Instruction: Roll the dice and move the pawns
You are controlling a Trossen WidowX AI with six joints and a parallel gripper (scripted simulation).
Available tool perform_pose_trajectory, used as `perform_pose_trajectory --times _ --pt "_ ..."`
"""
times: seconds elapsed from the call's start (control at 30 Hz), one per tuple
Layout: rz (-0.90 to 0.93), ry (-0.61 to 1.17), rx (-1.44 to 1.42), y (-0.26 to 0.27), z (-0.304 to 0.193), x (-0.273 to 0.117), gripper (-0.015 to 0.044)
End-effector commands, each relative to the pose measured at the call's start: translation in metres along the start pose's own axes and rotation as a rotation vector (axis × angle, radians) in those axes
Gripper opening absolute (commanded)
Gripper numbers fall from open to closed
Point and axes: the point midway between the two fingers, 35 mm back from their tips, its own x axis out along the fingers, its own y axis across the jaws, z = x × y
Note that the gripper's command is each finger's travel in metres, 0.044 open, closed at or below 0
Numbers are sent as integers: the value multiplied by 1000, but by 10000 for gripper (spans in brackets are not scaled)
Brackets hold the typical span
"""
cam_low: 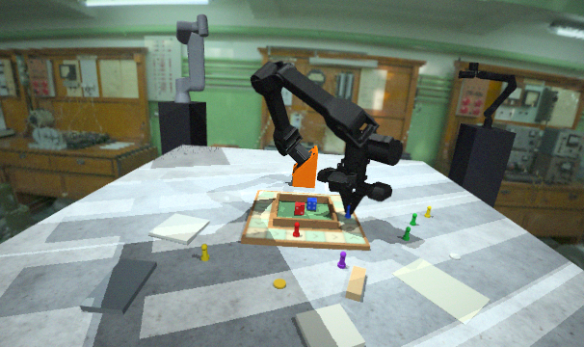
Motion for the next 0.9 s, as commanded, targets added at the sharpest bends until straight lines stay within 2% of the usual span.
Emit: perform_pose_trajectory --times 0.0,0.1,0.43,0.57,0.67,0.77,0.87 --pt "-9 -4 -8 -2 0 8 0" --pt "-9 -4 -8 -2 0 11 0" --pt "-1 0 0 0 0 3 262" --pt "-7 -2 -8 0 0 -41 368" --pt "-7 -2 -8 0 -1 -44 440" --pt "-7 -1 -46 -7 -1 -51 440" --pt "-6 2 -206 -41 -3 -77 440"
